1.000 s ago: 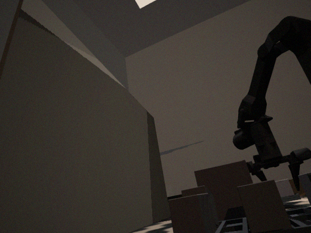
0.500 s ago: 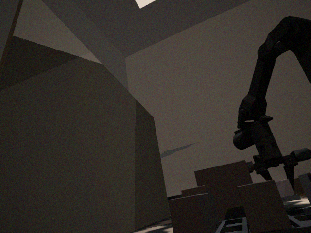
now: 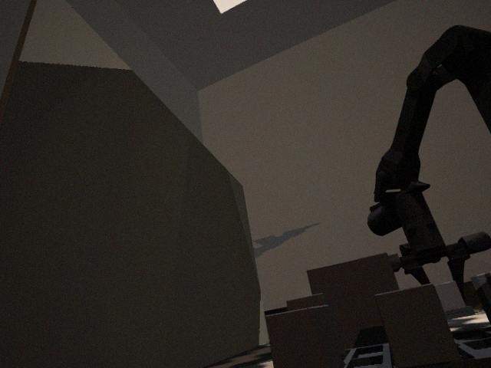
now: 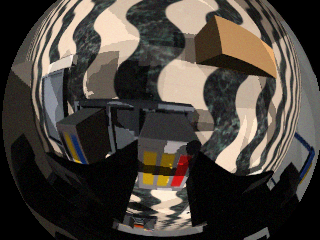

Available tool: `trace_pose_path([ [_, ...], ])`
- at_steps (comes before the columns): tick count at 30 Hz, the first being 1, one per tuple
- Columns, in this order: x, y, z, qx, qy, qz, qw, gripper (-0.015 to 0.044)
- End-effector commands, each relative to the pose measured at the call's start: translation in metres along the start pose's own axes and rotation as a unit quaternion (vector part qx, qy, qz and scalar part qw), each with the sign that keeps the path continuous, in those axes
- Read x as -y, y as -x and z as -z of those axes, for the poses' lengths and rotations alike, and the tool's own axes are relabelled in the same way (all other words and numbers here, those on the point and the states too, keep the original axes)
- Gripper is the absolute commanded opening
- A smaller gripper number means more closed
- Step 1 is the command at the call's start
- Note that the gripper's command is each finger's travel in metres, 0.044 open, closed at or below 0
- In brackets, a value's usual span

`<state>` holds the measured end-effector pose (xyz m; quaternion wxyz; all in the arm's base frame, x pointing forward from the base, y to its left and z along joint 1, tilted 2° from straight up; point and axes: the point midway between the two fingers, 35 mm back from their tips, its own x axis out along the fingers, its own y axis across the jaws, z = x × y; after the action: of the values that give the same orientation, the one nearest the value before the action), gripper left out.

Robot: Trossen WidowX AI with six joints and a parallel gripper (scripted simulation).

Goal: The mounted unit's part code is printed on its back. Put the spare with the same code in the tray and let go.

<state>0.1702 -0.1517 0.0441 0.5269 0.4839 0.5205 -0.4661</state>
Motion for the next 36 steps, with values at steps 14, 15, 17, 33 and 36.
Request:
trace_pose_path([
  [14,0.000,0.076,0.000,0.002,-0.001,-0.003,1.000,0.0000],
  [15,0.000,0.076,0.000,0.002,-0.001,-0.003,1.000,0.0000],
  [17,0.000,0.076,0.000,0.002,-0.001,-0.003,1.000,0.0000],
  [33,-0.007,0.128,-0.003,0.002,-0.002,-0.003,1.000,0.0000],
  [36,-0.008,0.140,-0.002,0.002,-0.001,-0.003,1.000,0.0000],
])
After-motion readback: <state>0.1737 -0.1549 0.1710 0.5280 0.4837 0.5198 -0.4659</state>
